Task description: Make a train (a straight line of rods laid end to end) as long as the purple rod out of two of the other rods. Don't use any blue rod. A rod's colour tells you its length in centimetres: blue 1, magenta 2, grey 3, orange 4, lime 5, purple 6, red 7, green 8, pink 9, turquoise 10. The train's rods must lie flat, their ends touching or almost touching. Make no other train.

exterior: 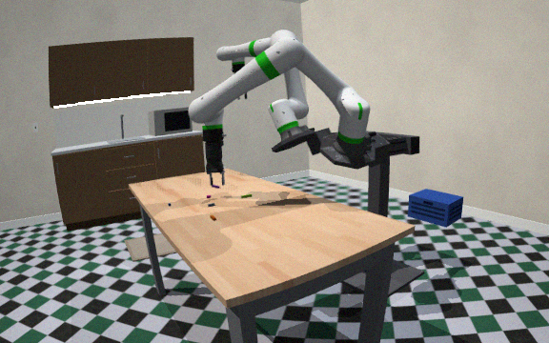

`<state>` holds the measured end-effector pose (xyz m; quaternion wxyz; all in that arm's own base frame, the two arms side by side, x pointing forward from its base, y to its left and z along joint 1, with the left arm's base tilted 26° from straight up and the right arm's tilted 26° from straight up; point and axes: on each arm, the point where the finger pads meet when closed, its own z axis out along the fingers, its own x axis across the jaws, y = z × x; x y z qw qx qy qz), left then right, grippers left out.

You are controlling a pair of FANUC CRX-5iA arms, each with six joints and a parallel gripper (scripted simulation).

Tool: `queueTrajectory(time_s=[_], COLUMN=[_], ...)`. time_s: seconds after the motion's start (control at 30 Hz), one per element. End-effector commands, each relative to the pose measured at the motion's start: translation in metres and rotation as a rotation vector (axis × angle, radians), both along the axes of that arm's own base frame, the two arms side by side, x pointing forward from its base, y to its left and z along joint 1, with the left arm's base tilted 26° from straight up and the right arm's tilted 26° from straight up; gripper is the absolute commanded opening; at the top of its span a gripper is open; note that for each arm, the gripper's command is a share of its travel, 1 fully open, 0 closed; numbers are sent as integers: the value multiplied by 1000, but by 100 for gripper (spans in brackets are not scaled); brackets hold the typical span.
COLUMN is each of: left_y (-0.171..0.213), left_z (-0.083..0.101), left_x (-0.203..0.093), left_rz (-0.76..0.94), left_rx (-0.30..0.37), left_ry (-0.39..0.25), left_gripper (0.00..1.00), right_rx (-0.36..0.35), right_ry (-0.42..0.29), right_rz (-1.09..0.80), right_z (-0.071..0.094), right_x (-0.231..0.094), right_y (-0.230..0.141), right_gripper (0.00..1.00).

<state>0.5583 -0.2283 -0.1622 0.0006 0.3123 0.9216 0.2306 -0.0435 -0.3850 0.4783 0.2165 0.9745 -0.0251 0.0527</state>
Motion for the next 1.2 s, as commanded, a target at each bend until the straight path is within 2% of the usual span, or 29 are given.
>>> queueTrajectory(time_s=[0.0,0.1,0.17,0.2,0.67,0.73,0.77,1.17], left_y=[2,5,5,7,19,19,22,33], left_z=[3,4,4,5,11,11,13,19], left_x=[0,0,0,0,3,3,4,10], left_rz=[-147,-230,-230,-308,-684,-684,-764,-1084], left_rx=[16,29,29,41,101,101,113,164], left_ry=[77,116,116,153,330,330,367,517], left_gripper=[100,100,100,100,100,100,100,100], right_rx=[-2,-2,-2,-2,-2,-2,-2,-2], right_ry=[0,0,0,0,0,0,0,0], right_rz=[-1,-1,-1,-1,-1,-1,-1,-1], right_z=[1,1,1,1,1,1,1,1], right_x=[0,0,0,0,0,0,0,0], right_y=[0,0,0,0,0,0,0,0], right_gripper=[100,100,100,100,100,100,100,100])
